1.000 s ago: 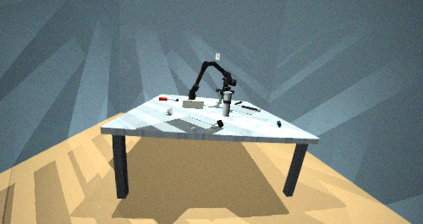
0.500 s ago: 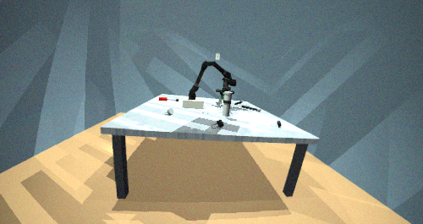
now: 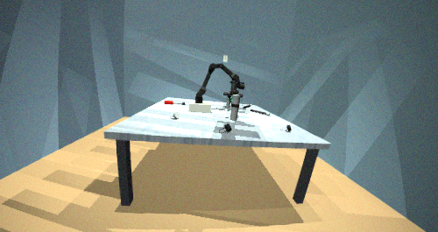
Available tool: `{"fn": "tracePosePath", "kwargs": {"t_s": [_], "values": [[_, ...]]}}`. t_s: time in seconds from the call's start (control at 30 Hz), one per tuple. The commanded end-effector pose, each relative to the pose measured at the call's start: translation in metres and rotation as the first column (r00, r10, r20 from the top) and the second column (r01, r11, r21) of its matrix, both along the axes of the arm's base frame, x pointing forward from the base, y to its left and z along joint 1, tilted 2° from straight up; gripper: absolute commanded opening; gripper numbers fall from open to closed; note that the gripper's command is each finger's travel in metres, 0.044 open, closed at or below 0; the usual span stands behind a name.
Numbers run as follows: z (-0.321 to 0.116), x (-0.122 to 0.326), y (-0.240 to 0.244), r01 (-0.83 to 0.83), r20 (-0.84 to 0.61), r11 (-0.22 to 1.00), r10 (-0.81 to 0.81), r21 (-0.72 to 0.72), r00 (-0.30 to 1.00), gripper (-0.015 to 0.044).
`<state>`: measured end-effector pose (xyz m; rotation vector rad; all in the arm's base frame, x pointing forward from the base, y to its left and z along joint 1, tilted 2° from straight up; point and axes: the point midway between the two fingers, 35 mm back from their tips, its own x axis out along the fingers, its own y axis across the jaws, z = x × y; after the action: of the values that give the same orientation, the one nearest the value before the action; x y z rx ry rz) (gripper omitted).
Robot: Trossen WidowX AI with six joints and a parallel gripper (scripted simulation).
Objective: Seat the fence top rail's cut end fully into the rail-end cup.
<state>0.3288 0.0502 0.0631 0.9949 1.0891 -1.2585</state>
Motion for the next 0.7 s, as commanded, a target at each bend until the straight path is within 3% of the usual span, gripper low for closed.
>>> {"fn": "tracePosePath", "kwargs": {"t_s": [0.0,0.67], "values": [[0.0008,0.0002,-0.0048,0.002,0.0,1.0,-0.002,-0.011,1.0,0.0],[0.0,0.0,-0.0001,0.0,0.0,1.0,0.0,0.0,1.0,0.0]]}}
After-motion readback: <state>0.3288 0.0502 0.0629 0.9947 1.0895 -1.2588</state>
